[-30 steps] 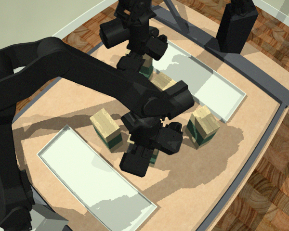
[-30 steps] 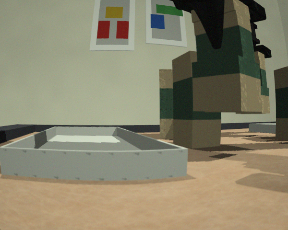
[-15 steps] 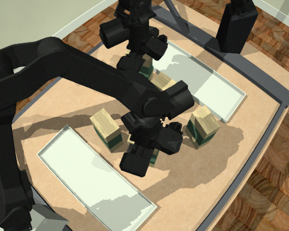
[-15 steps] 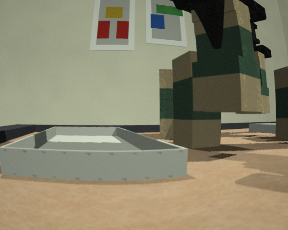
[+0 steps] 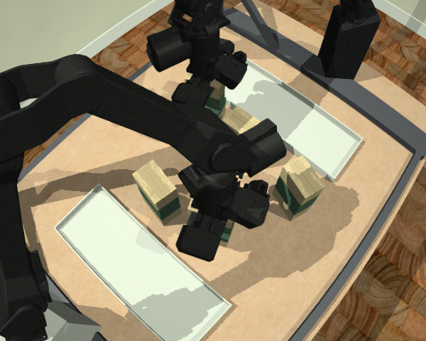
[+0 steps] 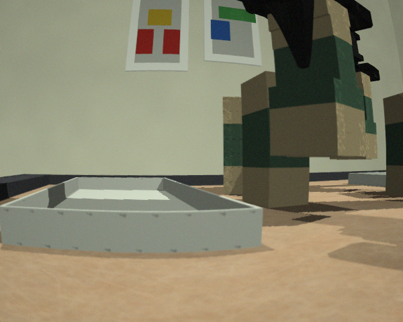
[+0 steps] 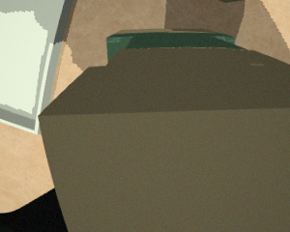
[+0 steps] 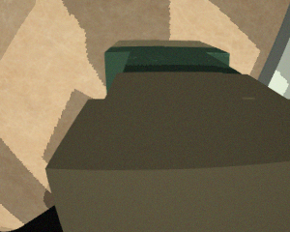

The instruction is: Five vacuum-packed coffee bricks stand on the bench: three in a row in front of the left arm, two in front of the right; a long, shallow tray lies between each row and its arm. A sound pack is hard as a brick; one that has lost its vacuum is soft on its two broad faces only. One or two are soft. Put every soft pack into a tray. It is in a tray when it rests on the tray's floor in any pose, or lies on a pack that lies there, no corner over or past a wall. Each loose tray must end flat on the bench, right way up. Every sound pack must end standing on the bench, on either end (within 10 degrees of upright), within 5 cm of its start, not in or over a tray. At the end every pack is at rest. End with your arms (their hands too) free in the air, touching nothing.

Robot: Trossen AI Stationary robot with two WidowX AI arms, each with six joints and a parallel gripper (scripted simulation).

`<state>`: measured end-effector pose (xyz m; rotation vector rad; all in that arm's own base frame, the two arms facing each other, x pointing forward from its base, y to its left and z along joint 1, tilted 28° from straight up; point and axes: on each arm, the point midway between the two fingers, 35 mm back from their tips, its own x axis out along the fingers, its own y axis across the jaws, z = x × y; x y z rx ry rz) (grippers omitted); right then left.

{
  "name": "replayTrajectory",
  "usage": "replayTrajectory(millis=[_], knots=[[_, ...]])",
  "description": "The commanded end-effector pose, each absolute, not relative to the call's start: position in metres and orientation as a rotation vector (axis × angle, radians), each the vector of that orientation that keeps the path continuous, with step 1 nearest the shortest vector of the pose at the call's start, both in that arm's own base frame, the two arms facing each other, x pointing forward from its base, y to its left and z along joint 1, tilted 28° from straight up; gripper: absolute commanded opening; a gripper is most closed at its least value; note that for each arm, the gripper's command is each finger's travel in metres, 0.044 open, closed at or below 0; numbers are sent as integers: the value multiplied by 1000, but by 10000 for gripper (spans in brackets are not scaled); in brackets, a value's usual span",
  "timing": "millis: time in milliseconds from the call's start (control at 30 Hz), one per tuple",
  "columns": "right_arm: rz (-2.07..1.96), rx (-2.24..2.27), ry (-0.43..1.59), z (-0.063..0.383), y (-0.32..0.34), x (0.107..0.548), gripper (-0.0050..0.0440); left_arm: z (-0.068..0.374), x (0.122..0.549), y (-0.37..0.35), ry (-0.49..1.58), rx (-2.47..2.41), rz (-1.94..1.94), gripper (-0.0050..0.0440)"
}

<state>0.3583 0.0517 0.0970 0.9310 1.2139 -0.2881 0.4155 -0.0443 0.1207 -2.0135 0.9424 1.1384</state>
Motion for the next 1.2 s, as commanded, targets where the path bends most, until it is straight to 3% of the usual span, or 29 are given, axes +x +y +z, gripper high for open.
replayTrajectory(millis=[0,300,1167], knots=[[-269,934,1182,110,51,361,124,135,417,-44,926,-2029,1096,118],[-269,933,1183,106,49,354,124,135,417,-44,926,-2029,1096,118],[-273,931,1187,60,21,273,124,102,330,-70,931,-2028,1101,118]])
